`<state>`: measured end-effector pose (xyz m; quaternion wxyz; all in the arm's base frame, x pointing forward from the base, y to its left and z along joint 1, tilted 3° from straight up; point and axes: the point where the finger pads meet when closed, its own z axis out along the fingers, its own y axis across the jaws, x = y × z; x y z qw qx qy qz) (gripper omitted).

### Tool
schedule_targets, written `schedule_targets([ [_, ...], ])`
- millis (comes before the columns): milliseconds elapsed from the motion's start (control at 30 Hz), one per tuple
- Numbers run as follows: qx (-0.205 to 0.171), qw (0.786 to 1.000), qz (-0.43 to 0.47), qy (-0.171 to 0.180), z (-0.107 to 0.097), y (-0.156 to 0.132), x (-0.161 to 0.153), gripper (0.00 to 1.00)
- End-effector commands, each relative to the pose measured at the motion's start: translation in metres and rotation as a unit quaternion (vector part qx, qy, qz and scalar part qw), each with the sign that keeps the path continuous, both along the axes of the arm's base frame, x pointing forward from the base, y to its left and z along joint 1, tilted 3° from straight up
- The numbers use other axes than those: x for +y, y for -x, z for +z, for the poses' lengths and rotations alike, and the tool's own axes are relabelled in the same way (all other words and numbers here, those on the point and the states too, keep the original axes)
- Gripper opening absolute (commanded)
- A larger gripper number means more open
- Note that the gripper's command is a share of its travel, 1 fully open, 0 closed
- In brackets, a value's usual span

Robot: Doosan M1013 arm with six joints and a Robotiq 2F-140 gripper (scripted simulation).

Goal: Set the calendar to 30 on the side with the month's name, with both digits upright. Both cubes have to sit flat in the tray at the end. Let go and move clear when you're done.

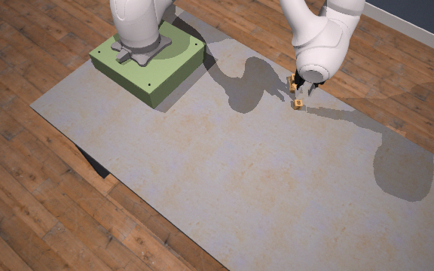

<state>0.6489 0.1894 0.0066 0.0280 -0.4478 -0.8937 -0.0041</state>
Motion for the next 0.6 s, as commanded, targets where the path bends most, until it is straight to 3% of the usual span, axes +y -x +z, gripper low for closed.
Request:
schedule_targets([
  [0,0.000,1.000,0.000,0.000,-0.002,0.000,0.000,0.35],
  [567,0.000,1.000,0.000,0.000,-0.022,0.001,0.001,0.35],
])
